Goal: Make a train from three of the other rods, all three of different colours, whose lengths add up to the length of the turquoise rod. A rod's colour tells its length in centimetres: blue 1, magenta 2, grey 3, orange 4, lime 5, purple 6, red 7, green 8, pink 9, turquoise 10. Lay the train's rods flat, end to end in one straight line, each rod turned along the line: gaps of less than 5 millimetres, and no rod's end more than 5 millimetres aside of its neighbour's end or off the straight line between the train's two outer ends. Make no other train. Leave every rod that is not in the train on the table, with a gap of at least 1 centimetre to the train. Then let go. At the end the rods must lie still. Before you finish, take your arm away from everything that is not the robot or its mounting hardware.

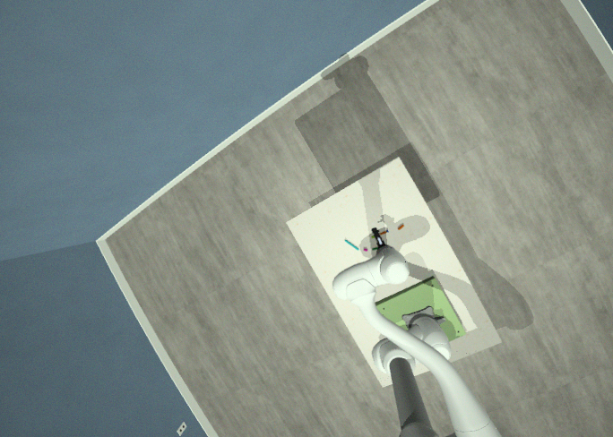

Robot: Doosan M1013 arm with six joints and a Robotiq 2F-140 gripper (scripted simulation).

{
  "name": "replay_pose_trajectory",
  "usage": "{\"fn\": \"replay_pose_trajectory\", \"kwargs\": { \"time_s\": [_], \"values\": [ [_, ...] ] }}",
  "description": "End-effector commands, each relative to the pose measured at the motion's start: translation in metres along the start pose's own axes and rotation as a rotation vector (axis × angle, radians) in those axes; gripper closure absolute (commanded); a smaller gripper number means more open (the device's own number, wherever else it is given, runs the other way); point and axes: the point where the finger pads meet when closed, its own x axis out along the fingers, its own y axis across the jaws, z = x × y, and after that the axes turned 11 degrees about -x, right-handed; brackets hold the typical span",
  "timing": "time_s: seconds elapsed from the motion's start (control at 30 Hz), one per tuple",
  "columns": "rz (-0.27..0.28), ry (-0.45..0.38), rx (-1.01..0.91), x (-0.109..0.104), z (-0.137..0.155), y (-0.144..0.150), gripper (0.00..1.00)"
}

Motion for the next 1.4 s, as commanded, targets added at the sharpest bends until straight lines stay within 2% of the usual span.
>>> {"fn": "replay_pose_trajectory", "kwargs": {
  "time_s": [0.0,1.37],
  "values": [
    [0.0,0.0,0.0,-0.0104,0.0,0.0,0.0],
    [0.0,0.0,0.0,-0.015,0.0,0.0,0.0]
  ]
}}
